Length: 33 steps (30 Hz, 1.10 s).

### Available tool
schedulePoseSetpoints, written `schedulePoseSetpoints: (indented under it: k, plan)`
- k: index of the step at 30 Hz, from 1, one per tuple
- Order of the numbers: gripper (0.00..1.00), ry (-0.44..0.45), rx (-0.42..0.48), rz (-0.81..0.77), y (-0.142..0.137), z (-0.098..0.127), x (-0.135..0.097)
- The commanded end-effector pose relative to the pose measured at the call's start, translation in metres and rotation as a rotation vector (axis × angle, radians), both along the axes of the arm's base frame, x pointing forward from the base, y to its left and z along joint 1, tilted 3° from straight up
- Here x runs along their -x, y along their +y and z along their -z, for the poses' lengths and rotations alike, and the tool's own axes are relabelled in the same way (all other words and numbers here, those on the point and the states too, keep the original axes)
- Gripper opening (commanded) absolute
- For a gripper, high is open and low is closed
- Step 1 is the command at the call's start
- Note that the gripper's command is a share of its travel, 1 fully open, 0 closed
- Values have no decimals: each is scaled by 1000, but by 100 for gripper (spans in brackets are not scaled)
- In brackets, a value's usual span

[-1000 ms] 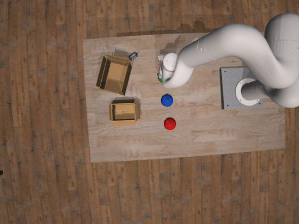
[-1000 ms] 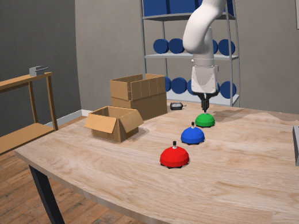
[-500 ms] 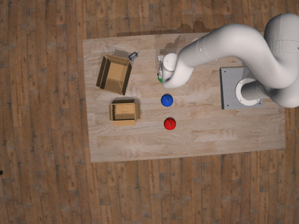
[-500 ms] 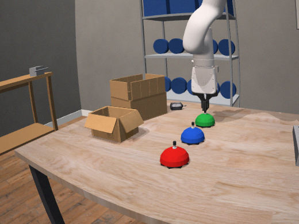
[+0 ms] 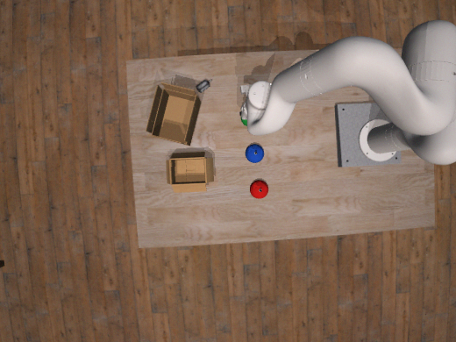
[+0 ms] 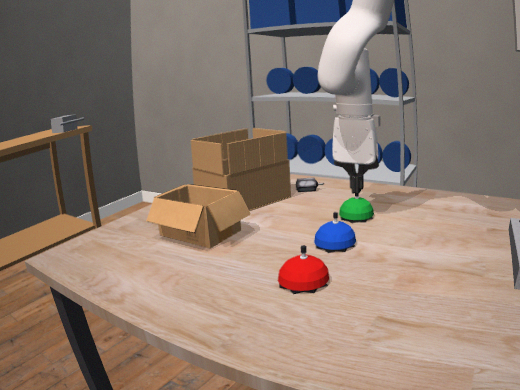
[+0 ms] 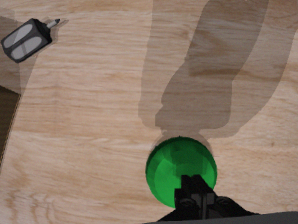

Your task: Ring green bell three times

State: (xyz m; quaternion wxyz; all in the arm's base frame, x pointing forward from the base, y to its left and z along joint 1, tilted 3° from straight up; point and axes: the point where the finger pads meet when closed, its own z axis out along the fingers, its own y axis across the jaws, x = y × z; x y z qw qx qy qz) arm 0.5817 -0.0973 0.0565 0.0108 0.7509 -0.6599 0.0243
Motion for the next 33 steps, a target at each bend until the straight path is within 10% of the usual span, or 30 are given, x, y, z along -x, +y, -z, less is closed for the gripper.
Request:
schedulePoseSetpoints:
  k: [1,33]
  plan:
    - [0,-1,0,0,0,0,0]
    - [0,-1,0,0,1,-21,0]
